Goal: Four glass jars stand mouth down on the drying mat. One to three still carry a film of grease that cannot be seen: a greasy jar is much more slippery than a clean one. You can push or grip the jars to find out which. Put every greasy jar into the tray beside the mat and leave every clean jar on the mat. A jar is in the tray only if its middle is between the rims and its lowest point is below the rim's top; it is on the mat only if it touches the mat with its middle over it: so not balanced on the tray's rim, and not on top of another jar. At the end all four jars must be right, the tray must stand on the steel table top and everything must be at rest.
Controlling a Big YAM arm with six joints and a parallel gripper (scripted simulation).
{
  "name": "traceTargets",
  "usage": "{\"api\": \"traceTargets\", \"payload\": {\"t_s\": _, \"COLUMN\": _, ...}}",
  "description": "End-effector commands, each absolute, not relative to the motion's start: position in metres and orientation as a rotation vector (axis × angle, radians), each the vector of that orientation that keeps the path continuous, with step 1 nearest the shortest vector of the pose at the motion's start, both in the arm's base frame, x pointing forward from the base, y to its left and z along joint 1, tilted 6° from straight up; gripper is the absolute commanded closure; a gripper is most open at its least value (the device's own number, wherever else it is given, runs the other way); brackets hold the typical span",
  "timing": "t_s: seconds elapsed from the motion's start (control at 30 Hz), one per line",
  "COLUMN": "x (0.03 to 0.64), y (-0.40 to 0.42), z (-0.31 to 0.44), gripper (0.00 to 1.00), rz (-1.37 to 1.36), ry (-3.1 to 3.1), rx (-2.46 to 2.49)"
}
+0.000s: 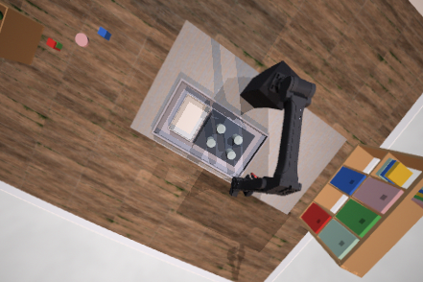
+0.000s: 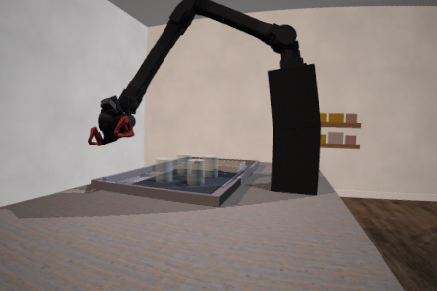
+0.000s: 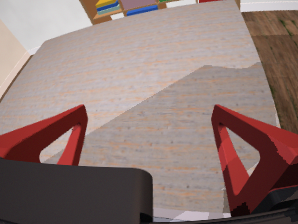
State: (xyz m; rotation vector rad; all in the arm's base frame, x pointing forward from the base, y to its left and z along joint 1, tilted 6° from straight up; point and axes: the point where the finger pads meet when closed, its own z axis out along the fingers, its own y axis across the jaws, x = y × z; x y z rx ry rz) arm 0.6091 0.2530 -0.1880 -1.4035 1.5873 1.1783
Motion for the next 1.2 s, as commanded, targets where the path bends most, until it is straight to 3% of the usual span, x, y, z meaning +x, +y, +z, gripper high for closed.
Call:
{"api": "traceTargets", "payload": {"t_s": 0.0, "x": 0.611, "y": 0.229, "z": -0.170, "gripper": 0.00, "rz": 1.133, "ry": 1.586, "rx": -1.362}}
{"api": "traceTargets", "payload": {"t_s": 1.17, "x": 0.488, "y": 0.066, "z": -0.154, "gripper": 0.00, "rz": 0.976, "ry": 1.688, "rx": -1.078}}
